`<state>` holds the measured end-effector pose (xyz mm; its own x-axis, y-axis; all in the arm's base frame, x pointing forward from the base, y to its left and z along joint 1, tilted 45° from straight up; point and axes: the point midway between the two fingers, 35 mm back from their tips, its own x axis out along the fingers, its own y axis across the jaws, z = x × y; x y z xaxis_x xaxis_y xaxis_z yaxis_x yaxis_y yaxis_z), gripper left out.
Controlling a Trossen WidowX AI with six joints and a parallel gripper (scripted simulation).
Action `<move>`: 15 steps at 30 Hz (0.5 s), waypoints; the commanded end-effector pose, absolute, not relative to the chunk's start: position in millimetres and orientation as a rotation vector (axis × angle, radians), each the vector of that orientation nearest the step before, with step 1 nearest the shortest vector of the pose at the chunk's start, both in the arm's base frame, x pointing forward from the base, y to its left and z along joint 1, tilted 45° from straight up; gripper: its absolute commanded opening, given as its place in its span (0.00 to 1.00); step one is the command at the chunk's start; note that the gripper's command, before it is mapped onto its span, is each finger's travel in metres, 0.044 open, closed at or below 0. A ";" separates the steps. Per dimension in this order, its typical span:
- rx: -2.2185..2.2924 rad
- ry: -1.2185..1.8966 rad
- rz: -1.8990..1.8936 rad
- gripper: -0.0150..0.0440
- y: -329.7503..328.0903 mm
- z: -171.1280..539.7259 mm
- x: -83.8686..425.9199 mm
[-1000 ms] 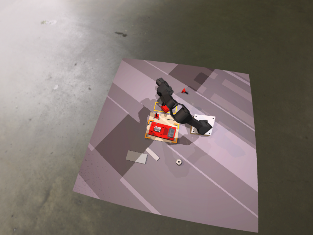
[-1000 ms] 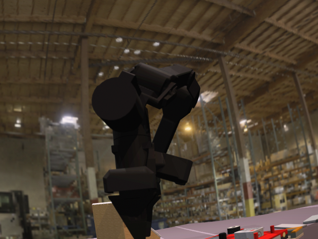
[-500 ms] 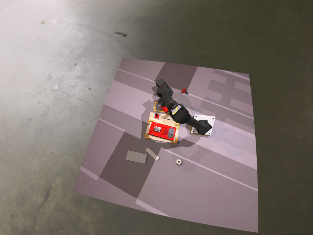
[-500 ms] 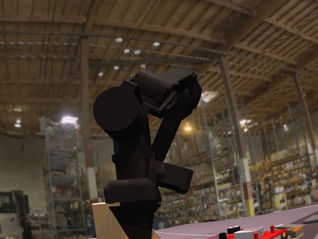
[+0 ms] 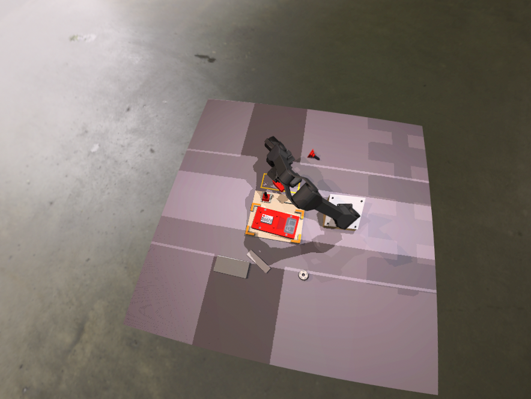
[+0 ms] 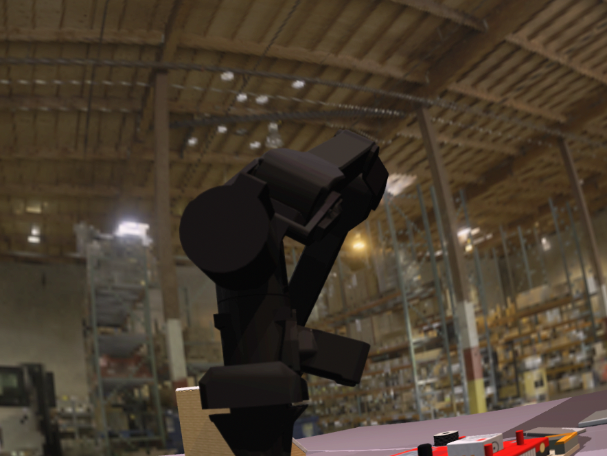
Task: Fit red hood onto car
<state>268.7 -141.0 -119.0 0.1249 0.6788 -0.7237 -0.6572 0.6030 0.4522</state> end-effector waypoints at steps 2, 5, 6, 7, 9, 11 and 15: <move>0.042 1.073 0.974 1.00 -135.3 -124.1 266.3; 0.042 1.073 0.974 1.00 -133.4 -126.0 266.1; 0.042 1.073 0.974 1.00 -132.8 -126.6 266.1; 0.042 1.073 0.975 1.00 -132.2 -127.2 266.1; 0.042 1.073 0.975 1.00 -130.9 -128.5 265.9; 0.042 1.073 0.975 1.00 -129.6 -129.7 265.8; 0.042 1.073 0.975 1.00 -128.7 -130.6 265.7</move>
